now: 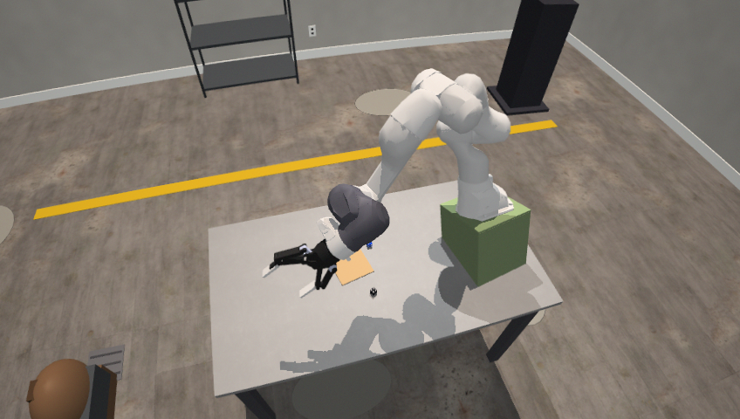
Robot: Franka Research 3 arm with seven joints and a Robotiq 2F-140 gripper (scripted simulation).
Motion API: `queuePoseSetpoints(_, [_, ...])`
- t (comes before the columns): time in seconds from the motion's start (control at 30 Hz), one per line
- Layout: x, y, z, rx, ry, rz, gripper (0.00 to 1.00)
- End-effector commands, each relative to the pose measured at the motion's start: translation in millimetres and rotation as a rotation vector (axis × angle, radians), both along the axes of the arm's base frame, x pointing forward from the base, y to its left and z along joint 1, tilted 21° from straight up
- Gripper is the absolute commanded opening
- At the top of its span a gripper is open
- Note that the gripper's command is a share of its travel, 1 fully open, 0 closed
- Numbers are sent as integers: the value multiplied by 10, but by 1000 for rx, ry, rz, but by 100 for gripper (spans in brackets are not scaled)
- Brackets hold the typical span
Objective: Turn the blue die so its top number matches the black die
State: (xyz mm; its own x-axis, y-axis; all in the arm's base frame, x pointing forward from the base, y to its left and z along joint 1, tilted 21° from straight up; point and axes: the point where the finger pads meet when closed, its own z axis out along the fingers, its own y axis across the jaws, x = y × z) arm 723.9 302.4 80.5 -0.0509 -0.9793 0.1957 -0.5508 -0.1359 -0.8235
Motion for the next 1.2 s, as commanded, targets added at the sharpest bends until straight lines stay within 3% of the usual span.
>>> queuePoseSetpoints(0.0, [0,1,2,0,0,0,100])
queuePoseSetpoints(0.6, [1,-42,5,1,3,-8,100])
queuePoseSetpoints(0.67, [-1,-289,23,4,19,-53,100])
queuePoseSetpoints(0.73, [-49,-812,45,12,59,-150,100])
queuePoseSetpoints(0.8, [-49,-812,45,12,59,-150,100])
queuePoseSetpoints(0.83, [-116,-1163,49,19,90,-215,100])
queuePoseSetpoints(0.87, [-116,-1163,49,19,90,-215,100])
queuePoseSetpoints(0.9, [-227,-1548,41,29,130,-287,100])
queuePoseSetpoints(0.93, [-228,-1552,42,29,130,-287,100])
queuePoseSetpoints(0.97, [-367,-1872,19,42,177,-364,100])
queuePoseSetpoints(1.1, [-390,-1956,20,42,177,-364,100])
queuePoseSetpoints(1.17, [-790,-2603,-54,79,291,-515,100])
